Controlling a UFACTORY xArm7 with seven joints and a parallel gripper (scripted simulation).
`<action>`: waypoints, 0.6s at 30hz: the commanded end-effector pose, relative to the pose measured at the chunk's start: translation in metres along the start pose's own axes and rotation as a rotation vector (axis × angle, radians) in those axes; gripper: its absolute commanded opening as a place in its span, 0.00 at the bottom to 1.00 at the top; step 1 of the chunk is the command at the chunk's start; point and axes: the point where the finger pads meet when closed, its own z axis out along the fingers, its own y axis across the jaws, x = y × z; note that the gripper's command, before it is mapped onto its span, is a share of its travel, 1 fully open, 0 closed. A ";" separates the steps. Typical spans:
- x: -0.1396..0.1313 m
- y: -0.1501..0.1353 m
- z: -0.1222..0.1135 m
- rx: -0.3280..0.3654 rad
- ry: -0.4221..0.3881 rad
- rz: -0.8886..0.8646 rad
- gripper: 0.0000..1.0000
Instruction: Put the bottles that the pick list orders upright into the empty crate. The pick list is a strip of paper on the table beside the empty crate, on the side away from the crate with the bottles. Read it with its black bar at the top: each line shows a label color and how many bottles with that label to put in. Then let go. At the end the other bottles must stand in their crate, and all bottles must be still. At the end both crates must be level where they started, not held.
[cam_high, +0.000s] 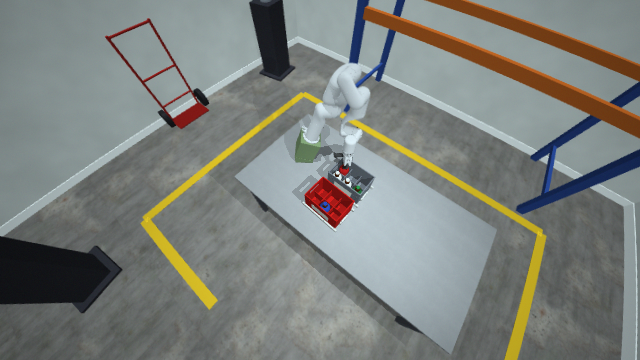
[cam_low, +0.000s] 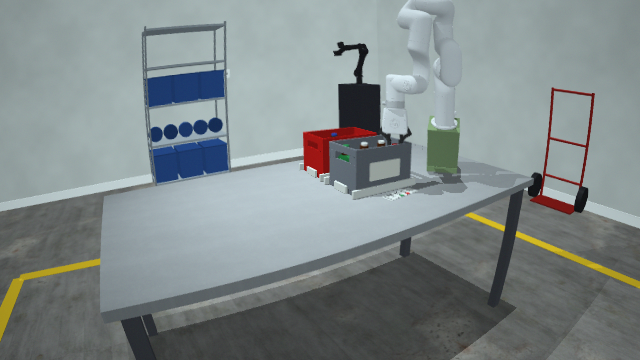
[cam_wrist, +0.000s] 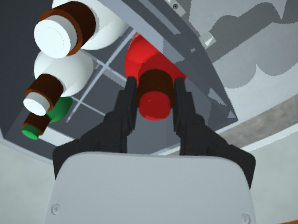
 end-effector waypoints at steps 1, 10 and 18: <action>0.000 -0.001 0.000 0.002 -0.001 0.000 0.00; 0.000 -0.001 0.003 0.002 -0.001 0.000 0.65; 0.000 -0.001 0.003 0.002 -0.001 0.000 0.65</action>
